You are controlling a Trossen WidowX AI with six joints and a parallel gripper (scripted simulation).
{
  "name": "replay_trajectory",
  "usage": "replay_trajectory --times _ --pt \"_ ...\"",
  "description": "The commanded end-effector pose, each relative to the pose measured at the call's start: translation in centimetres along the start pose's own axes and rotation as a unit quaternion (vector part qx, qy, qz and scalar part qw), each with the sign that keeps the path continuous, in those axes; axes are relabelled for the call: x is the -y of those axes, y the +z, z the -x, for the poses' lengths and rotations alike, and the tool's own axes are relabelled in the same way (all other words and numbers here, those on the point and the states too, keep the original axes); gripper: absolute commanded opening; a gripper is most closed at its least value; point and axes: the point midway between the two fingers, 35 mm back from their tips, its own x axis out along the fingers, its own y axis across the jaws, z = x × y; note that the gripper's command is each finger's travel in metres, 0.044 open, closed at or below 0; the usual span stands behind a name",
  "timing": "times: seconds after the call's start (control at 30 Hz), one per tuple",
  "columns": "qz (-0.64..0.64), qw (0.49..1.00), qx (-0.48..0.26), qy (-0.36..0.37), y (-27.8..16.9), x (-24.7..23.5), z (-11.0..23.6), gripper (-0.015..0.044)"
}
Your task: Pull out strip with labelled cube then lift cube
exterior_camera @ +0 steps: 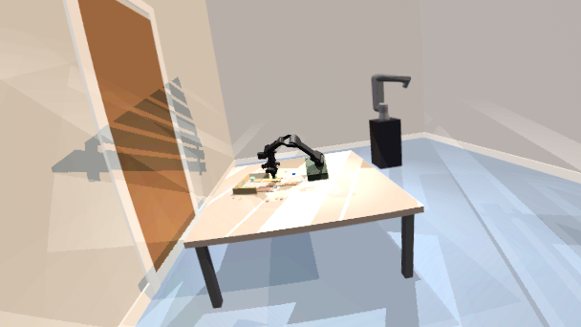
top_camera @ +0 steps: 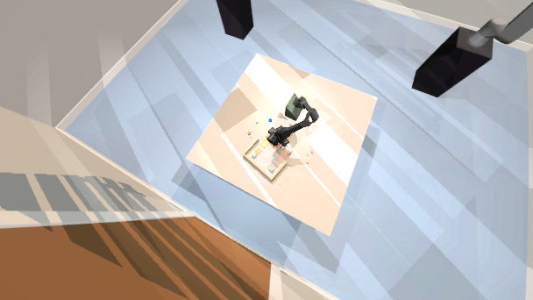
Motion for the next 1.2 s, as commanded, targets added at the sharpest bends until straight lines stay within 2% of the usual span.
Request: replay_trajectory --times 0.0,0.6,0.7,0.9,1.17 --pt "0.004 1.000 -0.003 0.004 -0.6 0.0 0.1 0.0000" --pt "0.002 1.000 -0.005 0.003 -6.3 2.0 0.1 0.0000" --pt "0.002 1.000 -0.005 0.003 -6.4 2.0 0.4 0.0000" --pt "0.002 1.000 -0.005 0.002 -6.3 2.1 3.6 0.0000" --pt "0.002 1.000 -0.005 0.002 -6.3 2.1 3.7 0.0000"
